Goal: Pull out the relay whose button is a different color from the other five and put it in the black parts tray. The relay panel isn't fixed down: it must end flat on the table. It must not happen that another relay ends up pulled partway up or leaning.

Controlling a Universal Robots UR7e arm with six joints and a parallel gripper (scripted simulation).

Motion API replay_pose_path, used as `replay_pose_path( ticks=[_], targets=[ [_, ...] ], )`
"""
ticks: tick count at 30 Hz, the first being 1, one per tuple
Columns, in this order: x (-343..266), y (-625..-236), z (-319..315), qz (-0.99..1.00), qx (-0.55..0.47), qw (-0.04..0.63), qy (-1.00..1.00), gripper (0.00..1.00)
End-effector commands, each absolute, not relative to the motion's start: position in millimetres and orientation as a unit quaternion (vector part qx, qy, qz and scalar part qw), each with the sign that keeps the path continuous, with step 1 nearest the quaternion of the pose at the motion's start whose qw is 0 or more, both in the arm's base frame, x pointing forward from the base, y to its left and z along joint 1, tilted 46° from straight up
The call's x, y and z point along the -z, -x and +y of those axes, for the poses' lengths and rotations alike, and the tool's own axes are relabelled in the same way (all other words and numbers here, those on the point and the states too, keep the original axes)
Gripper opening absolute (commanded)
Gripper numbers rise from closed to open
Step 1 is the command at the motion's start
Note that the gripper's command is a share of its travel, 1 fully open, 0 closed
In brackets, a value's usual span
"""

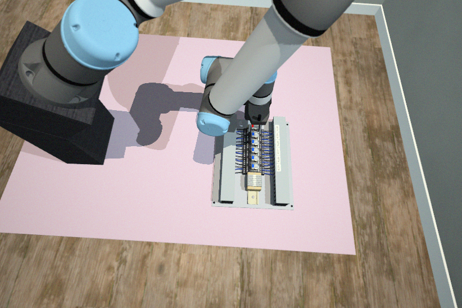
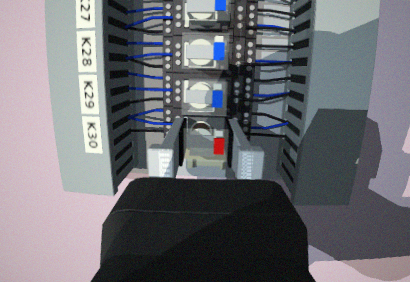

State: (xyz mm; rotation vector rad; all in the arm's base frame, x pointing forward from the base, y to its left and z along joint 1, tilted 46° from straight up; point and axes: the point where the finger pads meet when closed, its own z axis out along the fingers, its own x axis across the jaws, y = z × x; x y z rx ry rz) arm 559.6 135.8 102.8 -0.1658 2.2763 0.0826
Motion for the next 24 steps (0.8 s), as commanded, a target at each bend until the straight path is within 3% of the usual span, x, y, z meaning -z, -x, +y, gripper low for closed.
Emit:
replay_pose_path(
  ticks=[1,24],
  targets=[
    [-103.4,-559.6,135.9,0.905,-0.033,0.418,0.066,0.00],
    [-103.2,-558.8,135.7,0.908,-0.033,0.413,0.066,0.00]
  ],
)
